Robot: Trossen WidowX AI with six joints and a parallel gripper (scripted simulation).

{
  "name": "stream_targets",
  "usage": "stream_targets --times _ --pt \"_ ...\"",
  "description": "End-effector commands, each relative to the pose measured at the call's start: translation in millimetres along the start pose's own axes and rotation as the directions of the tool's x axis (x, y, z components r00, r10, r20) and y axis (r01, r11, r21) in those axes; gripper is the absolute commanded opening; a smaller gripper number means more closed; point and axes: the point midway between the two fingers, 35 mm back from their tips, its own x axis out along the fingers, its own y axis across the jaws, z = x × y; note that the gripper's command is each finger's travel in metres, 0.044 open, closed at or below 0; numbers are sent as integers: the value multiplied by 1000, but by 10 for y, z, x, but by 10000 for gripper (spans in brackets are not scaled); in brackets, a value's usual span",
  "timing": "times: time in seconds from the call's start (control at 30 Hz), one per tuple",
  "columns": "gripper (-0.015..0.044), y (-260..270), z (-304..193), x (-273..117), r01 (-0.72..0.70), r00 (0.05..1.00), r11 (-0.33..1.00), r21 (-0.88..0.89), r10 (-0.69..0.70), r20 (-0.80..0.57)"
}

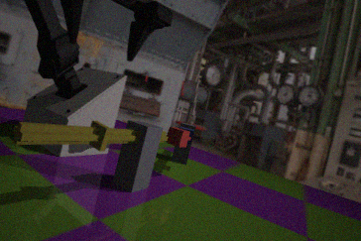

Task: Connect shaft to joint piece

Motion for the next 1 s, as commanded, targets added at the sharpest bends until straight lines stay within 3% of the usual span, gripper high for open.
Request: stream_targets --times 0.0,0.43,0.97 --pt "440 183 -17 93 -37 999 992 117 40 -18" --pt "440 703 -57 304 -130 984 847 516 176 -41" --pt "440 1304 -176 525 -107 938 478 872 339 -71"
